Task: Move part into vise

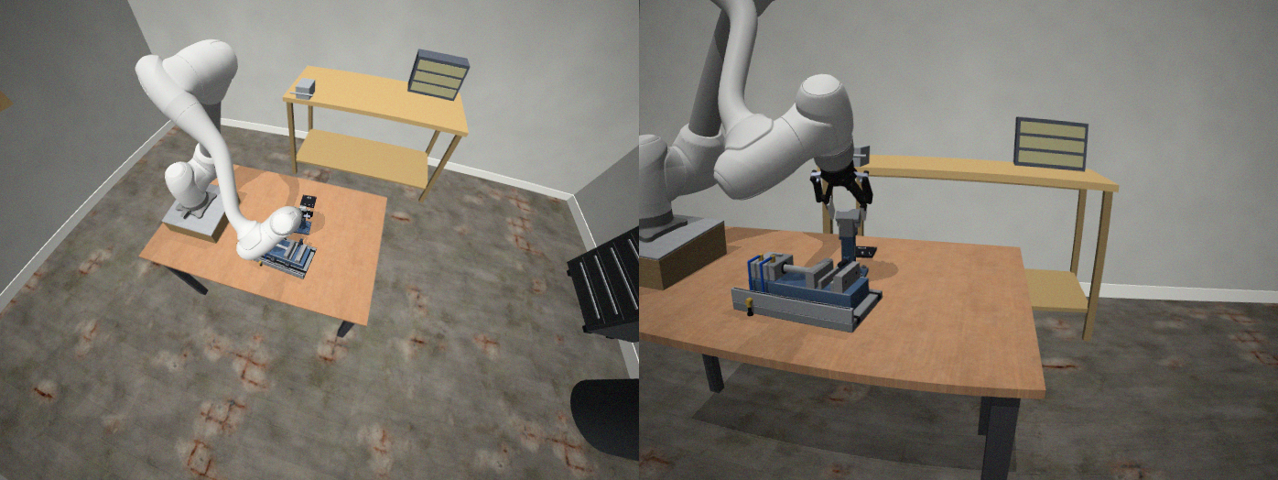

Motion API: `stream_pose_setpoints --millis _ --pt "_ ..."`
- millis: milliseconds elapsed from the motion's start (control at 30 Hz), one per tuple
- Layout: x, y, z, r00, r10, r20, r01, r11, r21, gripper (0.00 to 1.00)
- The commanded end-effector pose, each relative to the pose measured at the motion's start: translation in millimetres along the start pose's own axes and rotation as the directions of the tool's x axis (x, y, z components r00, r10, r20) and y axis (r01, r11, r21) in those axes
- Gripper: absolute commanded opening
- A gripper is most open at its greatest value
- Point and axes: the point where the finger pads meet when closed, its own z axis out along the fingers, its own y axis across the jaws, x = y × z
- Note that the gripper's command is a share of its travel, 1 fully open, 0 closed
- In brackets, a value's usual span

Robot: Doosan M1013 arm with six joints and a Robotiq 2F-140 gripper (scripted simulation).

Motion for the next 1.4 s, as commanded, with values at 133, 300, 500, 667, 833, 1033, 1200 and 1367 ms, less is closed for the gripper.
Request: stream_pose_setpoints --millis 133,300,500,667,833,1033,1200,1367 --pt "-2.6 -1.5 1.5 1.0 -0.001 0.0 0.001 1.0 -0.002 0.51" --pt "-2.6 -1.5 1.5 1.0 -0.001 0.0 0.001 1.0 -0.002 0.51" --pt "-2.6 -1.5 1.5 1.0 -0.001 0.0 0.001 1.0 -0.002 0.51" --pt "-2.8 -1.4 1.7 1.0 -0.001 0.0 0.001 1.0 -0.002 0.51" --pt "-3.4 -1.2 2.2 1.0 -0.001 0.0 0.001 1.0 -0.002 0.51" --pt "-4.1 -0.8 3.0 1.0 -0.001 0.0 0.001 1.0 -0.002 0.51" --pt "-5.4 -0.3 4.4 1.0 -0.001 0.001 0.001 1.0 -0.002 0.51" --pt "-5.1 -0.4 4.4 1.0 -0.001 0.015 0.001 1.0 -0.002 0.51"
